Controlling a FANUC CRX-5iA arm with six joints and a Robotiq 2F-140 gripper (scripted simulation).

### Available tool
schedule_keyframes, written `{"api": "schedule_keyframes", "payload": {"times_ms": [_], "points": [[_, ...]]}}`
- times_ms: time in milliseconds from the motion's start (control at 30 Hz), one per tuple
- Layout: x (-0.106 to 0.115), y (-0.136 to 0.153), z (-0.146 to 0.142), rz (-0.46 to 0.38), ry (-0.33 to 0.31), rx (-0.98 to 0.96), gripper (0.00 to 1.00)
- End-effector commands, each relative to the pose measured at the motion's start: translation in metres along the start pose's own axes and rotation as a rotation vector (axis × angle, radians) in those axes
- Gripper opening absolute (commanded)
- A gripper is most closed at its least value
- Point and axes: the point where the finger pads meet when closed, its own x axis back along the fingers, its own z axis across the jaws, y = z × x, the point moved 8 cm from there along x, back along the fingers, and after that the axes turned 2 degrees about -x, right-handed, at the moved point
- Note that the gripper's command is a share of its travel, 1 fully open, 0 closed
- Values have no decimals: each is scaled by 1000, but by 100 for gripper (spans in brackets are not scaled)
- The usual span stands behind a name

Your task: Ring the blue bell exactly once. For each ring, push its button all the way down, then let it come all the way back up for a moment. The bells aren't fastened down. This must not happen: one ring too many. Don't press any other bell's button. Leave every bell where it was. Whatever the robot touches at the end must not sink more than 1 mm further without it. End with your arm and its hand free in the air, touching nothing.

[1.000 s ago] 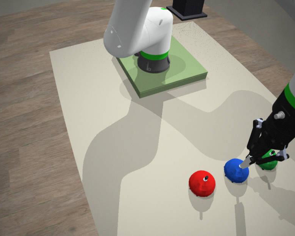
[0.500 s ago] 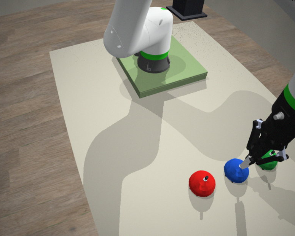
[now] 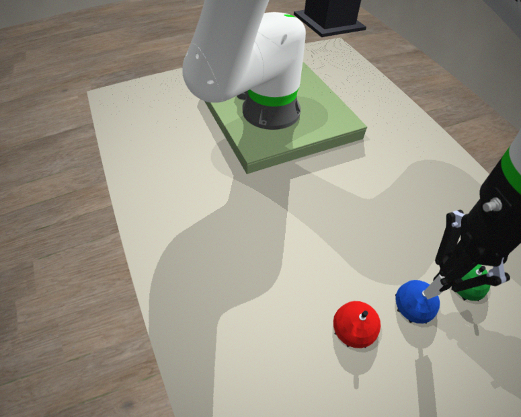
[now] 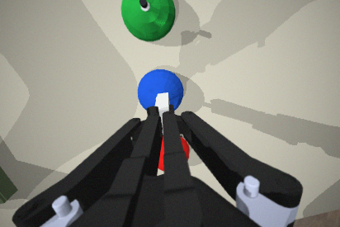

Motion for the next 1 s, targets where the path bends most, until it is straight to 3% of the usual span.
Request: {"api": "schedule_keyframes", "payload": {"times_ms": [0, 967], "points": [[0, 0, 0, 0, 0, 0, 0], [-3, 0, 0, 0, 0, 0, 0]]}}
